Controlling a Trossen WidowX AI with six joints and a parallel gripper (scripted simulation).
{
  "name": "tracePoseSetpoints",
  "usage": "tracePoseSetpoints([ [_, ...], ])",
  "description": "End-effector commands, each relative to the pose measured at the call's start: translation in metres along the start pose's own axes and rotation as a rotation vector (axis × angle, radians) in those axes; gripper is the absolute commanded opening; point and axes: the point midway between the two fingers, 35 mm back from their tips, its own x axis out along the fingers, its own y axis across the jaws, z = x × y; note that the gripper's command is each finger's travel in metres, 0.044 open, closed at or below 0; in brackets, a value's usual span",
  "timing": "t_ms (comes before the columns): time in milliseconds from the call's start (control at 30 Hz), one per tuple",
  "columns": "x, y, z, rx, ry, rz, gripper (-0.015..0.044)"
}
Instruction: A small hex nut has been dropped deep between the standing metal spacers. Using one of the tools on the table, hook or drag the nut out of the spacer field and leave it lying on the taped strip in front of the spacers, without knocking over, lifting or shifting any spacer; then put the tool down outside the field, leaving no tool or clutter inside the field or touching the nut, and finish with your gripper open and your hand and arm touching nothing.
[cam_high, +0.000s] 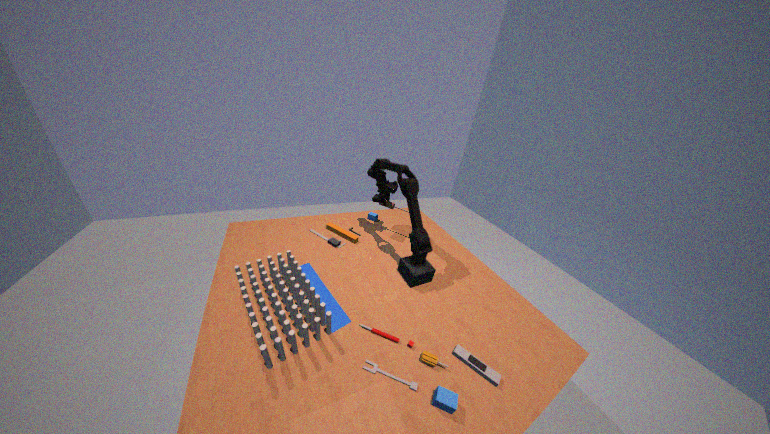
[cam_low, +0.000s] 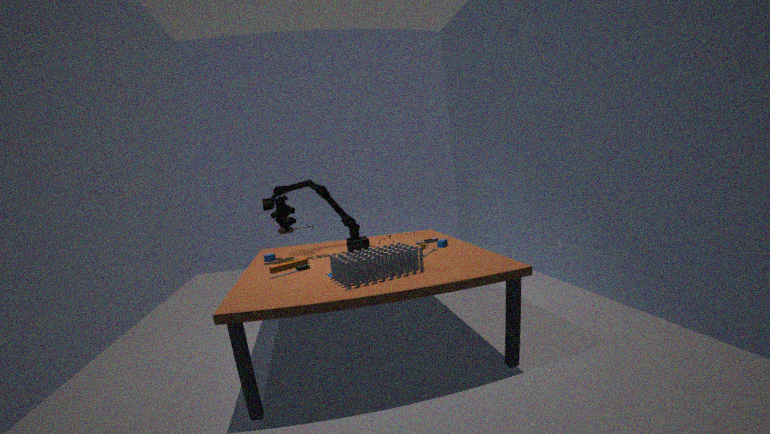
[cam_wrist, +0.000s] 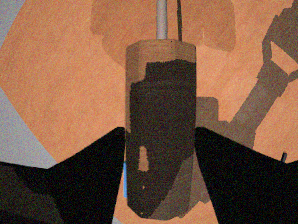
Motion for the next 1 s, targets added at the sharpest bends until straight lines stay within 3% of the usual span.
tracePoseSetpoints([
  [0,0.007,-0.002,-0.001,-0.001,-0.014,0.0,0.0],
  [967,0.031,-0.007,-0.01,-0.001,-0.013,0.0,0.0],
])
